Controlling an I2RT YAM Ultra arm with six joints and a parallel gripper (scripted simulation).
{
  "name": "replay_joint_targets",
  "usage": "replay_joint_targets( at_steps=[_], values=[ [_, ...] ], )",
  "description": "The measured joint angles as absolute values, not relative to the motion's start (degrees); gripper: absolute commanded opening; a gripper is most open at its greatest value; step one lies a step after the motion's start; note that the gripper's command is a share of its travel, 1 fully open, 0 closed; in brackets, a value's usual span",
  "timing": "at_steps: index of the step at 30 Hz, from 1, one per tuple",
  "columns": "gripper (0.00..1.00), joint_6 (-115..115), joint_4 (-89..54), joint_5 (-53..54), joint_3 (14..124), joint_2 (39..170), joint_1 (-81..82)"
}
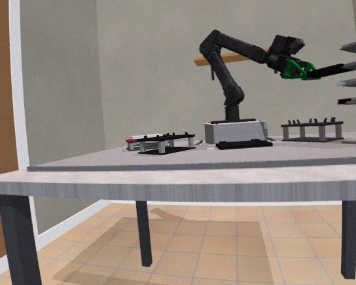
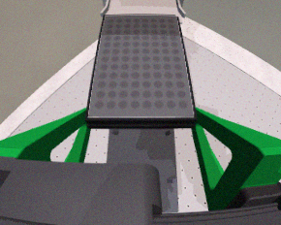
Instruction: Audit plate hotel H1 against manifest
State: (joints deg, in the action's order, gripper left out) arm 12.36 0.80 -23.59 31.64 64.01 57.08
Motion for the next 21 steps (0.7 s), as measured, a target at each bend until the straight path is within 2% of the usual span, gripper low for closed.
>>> replay_joint_targets(
  at_steps=[21],
  values=[
    [0.86,14.1,-3.1,-26.2,29.2,58.5,60.2]
  ],
)
